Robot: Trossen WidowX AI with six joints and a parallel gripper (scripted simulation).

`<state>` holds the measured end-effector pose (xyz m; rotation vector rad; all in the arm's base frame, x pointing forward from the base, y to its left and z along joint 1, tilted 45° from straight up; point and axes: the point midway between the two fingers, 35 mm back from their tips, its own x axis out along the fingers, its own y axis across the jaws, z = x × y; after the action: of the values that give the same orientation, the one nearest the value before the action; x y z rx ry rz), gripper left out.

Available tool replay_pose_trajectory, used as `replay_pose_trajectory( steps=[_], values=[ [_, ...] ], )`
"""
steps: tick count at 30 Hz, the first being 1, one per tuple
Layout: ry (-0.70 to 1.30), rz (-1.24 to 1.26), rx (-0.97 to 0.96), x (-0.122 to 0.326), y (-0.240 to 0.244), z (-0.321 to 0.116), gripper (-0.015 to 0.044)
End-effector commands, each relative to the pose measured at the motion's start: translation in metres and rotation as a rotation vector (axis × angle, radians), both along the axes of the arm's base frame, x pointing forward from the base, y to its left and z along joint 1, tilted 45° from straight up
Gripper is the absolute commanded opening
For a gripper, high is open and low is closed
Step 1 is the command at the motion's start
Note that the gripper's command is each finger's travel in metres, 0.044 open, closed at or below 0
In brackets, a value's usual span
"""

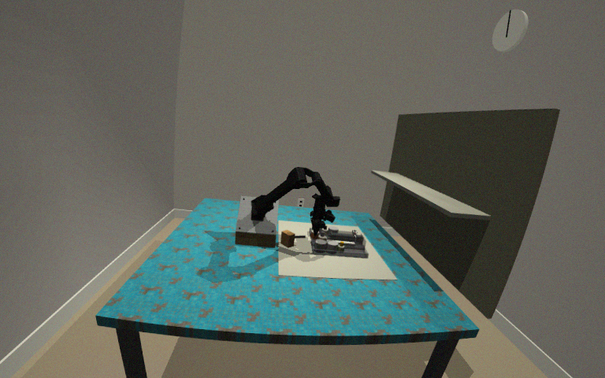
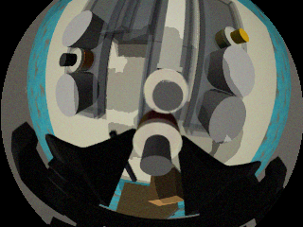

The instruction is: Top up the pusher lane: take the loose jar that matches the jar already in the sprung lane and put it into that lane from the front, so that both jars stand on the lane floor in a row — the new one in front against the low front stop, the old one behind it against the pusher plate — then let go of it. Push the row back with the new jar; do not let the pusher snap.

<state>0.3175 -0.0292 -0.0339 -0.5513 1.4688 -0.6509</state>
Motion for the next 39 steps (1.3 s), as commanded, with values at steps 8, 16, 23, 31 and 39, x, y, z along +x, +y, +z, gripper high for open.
replay_pose_trajectory(
  steps=[8, 16, 23, 31, 39],
  values=[
    [-0.027, 0.007, -0.003, 0.012, 0.002, 0.004, 0.0],
    [-0.027, 0.007, -0.003, 0.015, 0.002, 0.005, 0.0],
    [-0.028, 0.007, -0.003, 0.017, 0.002, 0.005, 0.0],
    [-0.028, 0.007, -0.003, 0.02, 0.002, 0.006, 0.0],
    [-0.028, 0.007, -0.003, 0.02, 0.002, 0.006, 0.0]
  ],
)
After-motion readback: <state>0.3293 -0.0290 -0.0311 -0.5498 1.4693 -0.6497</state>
